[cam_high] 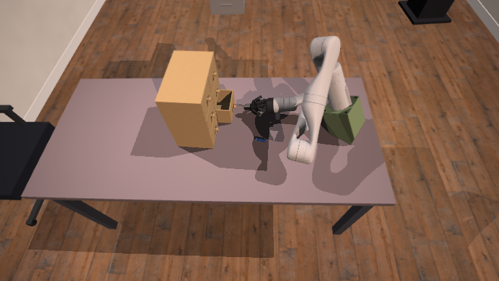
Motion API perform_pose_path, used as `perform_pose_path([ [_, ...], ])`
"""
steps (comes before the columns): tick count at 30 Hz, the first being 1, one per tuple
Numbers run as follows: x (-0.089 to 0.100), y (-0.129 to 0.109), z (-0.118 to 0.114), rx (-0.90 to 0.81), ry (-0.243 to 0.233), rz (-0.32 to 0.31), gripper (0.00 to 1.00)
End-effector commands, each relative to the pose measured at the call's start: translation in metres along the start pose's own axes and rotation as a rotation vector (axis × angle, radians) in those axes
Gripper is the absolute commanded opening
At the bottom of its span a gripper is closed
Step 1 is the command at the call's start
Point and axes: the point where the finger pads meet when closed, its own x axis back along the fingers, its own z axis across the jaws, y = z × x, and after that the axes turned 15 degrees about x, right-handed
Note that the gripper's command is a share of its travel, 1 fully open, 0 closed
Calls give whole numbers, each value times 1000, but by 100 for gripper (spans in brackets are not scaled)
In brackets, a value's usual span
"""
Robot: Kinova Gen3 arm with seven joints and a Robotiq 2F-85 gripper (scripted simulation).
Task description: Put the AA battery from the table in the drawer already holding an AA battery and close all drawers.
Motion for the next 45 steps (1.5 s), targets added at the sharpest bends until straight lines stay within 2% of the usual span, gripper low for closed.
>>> perform_pose_path([
  [1,0,1,0,0,0,-1,0],
  [21,-8,2,0,0,0,-1,0],
  [45,-37,7,-2,0,0,-1,0],
])
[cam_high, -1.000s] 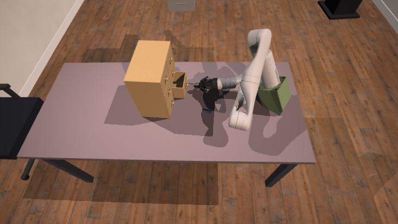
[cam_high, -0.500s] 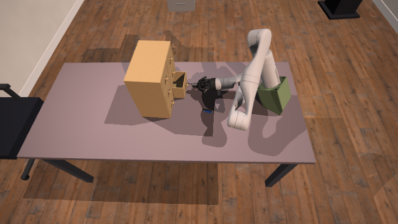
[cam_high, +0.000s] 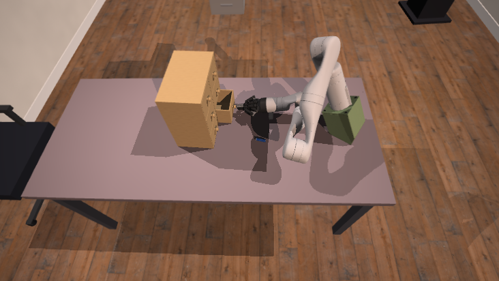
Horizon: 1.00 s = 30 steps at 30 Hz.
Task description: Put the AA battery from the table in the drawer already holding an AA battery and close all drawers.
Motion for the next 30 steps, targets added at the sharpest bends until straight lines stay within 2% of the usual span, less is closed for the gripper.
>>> perform_pose_path([
  [1,-5,2,-1,-3,-4,-4,0],
  [30,-48,10,-4,-3,-4,-4,0],
])
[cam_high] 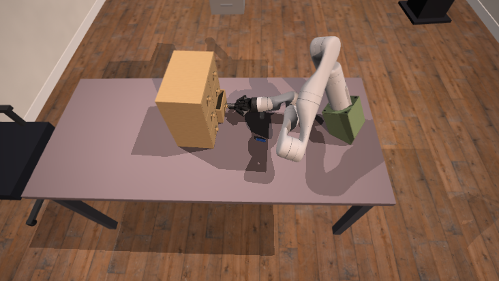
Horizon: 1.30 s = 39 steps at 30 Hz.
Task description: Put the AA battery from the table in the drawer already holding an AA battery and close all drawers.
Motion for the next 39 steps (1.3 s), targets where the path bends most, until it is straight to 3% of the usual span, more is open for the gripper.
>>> perform_pose_path([
  [1,-4,2,-1,-3,-4,-4,0],
  [20,-21,5,-2,-3,-4,-4,0],
  [39,-24,6,-2,-3,-4,-4,0],
])
